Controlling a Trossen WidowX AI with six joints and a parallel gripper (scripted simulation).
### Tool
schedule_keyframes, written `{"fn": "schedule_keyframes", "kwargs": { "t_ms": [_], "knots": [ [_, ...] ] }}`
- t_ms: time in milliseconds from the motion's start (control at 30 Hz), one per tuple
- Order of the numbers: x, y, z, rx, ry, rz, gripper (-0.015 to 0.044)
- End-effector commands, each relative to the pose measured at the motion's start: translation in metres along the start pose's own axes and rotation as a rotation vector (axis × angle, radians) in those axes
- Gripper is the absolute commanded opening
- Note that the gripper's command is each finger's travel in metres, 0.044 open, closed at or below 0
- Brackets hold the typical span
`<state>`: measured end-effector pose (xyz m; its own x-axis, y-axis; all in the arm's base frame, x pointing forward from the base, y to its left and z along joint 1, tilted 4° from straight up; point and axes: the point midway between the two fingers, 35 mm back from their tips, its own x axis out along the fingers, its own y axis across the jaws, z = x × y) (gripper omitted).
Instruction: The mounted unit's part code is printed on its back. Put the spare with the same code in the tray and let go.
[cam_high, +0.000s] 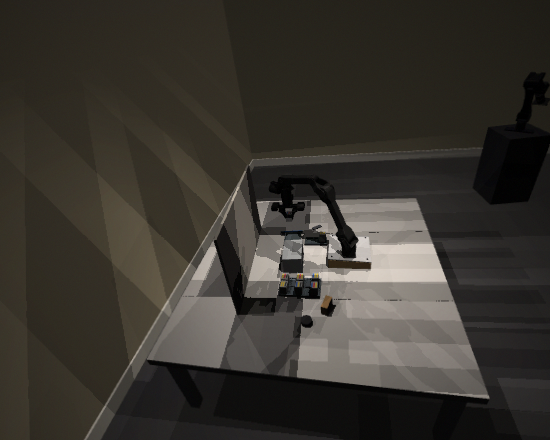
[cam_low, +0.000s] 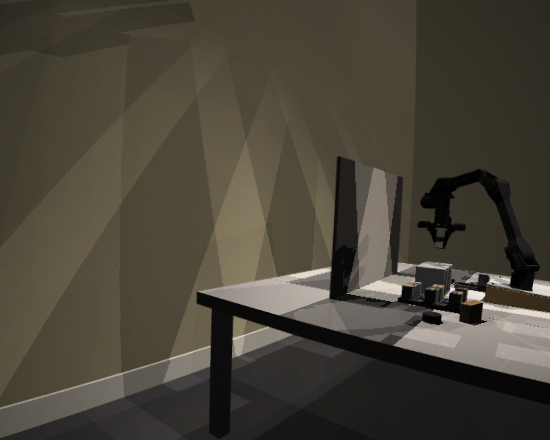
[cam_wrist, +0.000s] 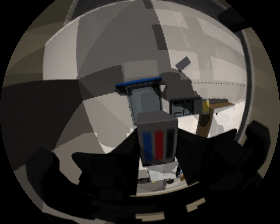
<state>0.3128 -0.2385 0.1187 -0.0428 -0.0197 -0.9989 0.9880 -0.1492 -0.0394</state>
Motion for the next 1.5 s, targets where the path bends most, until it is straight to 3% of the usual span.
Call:
{"fn": "schedule_keyframes", "kwargs": {
  "t_ms": [0, 1467],
  "knots": [
    [0.004, 0.000, 0.000, 0.003, 0.004, -0.002, 0.0000],
    [0.042, 0.003, 0.001, 0.003, 0.004, -0.002, 0.0000]
  ]
}}
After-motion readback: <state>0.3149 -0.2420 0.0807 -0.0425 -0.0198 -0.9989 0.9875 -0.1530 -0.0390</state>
